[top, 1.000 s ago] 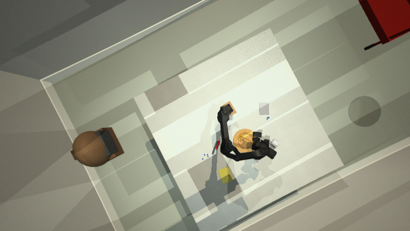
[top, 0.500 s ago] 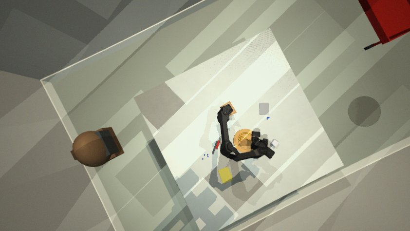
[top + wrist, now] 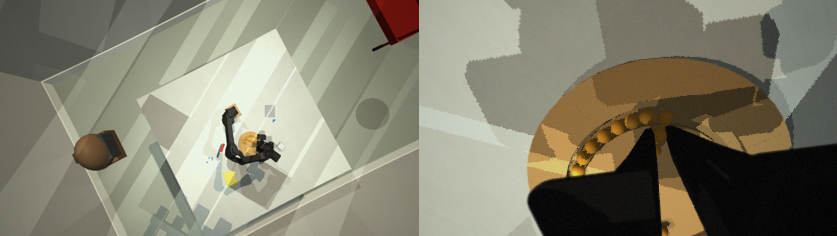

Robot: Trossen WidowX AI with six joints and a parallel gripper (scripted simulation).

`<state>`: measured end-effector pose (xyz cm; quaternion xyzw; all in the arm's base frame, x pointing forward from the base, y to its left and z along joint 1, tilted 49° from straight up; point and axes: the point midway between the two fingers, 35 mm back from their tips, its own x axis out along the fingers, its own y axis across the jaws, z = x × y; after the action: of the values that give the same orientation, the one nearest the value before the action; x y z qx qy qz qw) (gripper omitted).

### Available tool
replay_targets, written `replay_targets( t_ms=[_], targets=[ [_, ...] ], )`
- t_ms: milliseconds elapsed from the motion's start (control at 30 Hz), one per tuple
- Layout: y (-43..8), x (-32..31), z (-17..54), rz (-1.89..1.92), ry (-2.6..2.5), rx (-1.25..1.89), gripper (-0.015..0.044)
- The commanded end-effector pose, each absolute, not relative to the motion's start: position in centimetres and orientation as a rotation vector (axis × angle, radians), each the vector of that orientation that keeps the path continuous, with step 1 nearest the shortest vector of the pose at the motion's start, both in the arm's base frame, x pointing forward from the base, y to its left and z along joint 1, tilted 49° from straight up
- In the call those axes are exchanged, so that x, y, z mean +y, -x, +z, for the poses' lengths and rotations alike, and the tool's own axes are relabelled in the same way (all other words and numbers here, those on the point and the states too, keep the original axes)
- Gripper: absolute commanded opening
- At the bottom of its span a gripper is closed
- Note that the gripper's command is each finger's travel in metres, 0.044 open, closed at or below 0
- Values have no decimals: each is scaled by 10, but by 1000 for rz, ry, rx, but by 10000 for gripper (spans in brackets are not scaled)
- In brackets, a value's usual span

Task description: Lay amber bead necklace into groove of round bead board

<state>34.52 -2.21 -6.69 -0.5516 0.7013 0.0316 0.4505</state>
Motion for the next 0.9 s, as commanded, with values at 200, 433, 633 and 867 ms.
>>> replay_targets(
  t_ms=[200, 433, 633, 867],
  targets=[
    [-345, -22, -67, 78, 1364, 1733, 0],
    [-345, -22, -67, 78, 1364, 1733, 0],
    [-345, -20, -65, 78, 1366, 1732, 0],
    [-346, -18, -63, 77, 1372, 1732, 0]
  ],
)
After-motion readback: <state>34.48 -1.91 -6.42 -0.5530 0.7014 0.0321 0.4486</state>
